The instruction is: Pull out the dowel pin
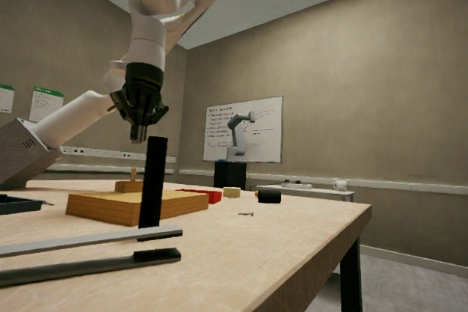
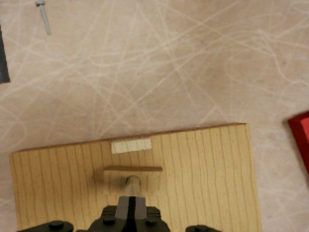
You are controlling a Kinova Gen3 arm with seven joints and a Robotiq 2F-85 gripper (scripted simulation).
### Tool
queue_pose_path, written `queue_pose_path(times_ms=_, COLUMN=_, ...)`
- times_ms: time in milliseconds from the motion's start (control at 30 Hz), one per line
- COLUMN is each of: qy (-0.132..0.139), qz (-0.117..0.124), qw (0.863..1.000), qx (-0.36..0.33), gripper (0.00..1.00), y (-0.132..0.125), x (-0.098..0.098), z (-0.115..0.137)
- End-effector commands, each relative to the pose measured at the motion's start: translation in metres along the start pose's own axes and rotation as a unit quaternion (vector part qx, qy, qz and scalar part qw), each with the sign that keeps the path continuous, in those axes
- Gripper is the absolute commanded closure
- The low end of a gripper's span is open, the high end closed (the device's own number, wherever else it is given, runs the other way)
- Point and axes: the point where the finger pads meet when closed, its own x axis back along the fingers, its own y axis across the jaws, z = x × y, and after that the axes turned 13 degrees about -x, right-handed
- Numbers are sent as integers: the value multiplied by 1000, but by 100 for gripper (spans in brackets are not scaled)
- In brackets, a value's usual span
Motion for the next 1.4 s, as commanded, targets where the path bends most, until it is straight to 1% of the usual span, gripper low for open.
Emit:
queue_pose_path(times_ms=0, qy=-1, qz=0, qw=1000, qx=3, gripper=90, y=0, x=0, z=0)
queue_pose_path(times_ms=1133, qy=-1, qz=0, qw=1000, qx=16, gripper=90, y=0, x=1, z=0)
queue_pose_path(times_ms=1167, qy=-1, qz=0, qw=1000, qx=16, gripper=66, y=0, x=1, z=0)
queue_pose_path(times_ms=1367, qy=-1, qz=0, qw=1000, qx=16, gripper=66, y=0, x=1, z=0)
